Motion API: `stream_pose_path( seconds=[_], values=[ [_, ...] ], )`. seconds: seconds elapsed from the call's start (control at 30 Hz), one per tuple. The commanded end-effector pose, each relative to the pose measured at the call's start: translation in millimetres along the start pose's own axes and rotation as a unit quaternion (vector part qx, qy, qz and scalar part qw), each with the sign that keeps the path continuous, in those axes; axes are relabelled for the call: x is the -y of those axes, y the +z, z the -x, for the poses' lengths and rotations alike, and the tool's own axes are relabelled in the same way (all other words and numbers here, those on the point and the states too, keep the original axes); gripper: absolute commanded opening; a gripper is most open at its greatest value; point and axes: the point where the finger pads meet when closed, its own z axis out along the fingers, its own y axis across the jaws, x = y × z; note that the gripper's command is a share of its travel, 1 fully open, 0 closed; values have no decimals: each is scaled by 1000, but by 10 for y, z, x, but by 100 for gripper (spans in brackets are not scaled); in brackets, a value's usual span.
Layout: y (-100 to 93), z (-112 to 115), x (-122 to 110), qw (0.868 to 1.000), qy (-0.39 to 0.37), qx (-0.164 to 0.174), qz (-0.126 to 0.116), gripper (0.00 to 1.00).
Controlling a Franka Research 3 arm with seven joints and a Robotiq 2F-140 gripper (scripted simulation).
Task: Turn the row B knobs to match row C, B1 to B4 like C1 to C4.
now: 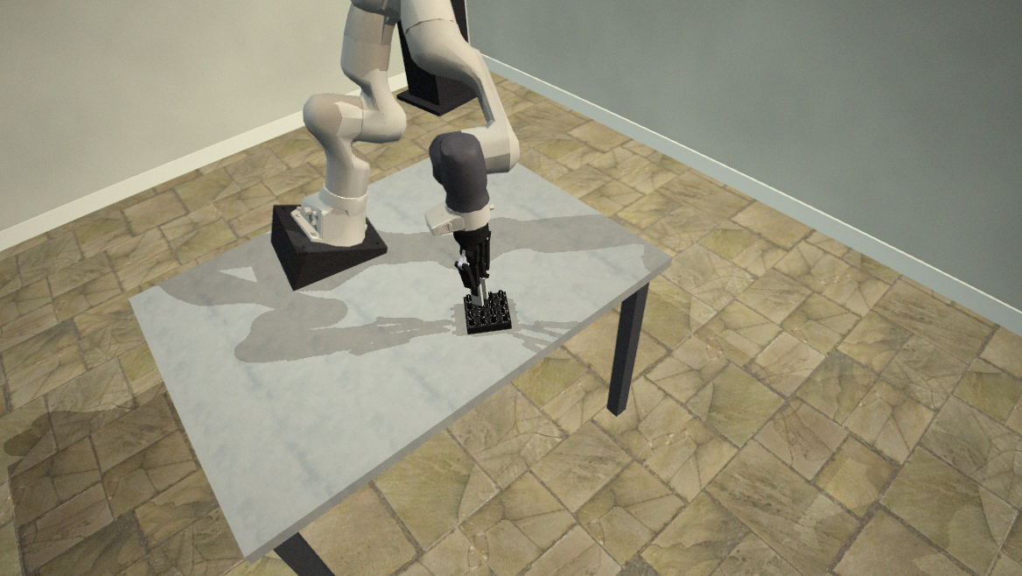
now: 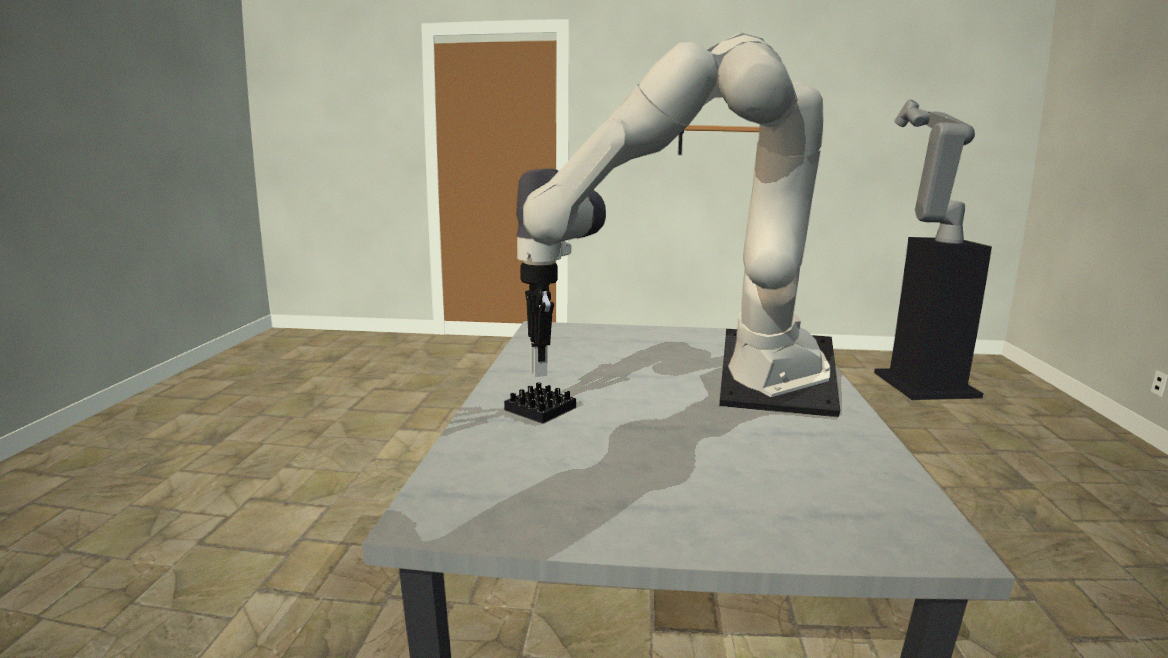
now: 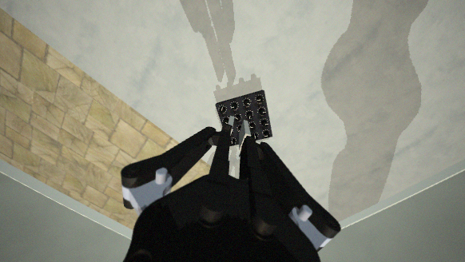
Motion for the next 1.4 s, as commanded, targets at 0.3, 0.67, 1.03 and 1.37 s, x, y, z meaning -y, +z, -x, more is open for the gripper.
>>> stream_pose_path(
  seconds=[0.3,0.67,1.03,1.37],
  values=[
    [-11,-10,-8,991,135,-6,-2,12],
    [-23,-10,-8,976,219,-6,-2,12],
    [-34,-9,-8,956,294,-5,-3,12],
    [-44,-9,-8,932,363,-5,-3,12]
  ],
)
